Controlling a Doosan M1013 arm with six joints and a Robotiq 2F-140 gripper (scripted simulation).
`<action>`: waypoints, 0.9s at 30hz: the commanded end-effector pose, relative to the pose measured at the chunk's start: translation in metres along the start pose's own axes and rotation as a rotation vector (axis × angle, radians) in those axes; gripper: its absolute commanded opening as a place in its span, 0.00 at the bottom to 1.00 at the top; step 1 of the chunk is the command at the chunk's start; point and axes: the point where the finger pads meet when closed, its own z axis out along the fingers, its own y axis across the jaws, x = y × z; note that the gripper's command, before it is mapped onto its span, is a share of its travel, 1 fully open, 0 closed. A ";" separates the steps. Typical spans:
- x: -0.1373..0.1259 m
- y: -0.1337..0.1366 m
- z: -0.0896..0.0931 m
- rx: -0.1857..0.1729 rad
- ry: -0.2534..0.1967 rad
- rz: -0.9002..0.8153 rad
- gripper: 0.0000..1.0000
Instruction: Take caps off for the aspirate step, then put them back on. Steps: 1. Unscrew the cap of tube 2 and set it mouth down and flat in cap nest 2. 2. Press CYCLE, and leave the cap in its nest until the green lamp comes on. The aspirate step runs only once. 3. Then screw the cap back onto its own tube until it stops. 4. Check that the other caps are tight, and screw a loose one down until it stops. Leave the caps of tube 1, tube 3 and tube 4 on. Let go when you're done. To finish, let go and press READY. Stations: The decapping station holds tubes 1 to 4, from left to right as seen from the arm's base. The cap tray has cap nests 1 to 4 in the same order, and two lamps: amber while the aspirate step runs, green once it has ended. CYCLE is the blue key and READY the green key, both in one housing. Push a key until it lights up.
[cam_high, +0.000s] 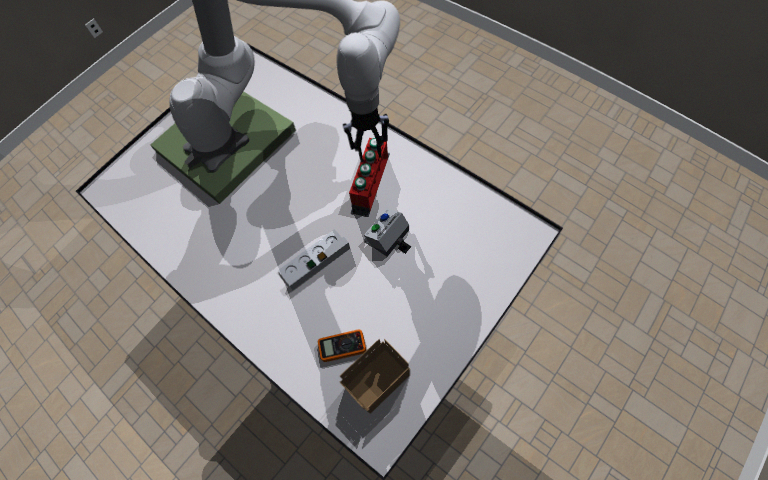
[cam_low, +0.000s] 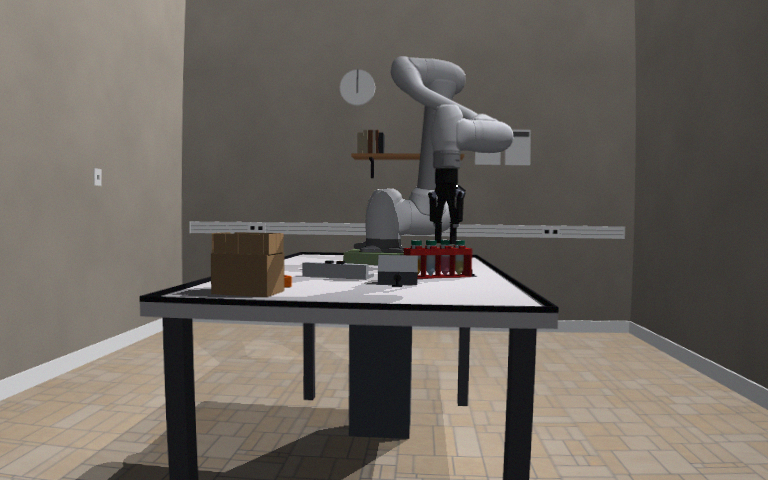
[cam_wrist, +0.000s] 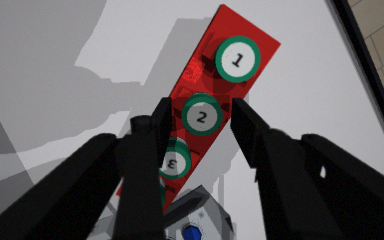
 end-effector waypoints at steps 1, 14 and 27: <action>0.000 0.000 -0.001 -0.001 0.000 0.083 0.41; 0.000 0.000 -0.001 -0.002 0.002 0.721 0.41; 0.000 0.000 -0.001 -0.001 0.001 1.047 0.41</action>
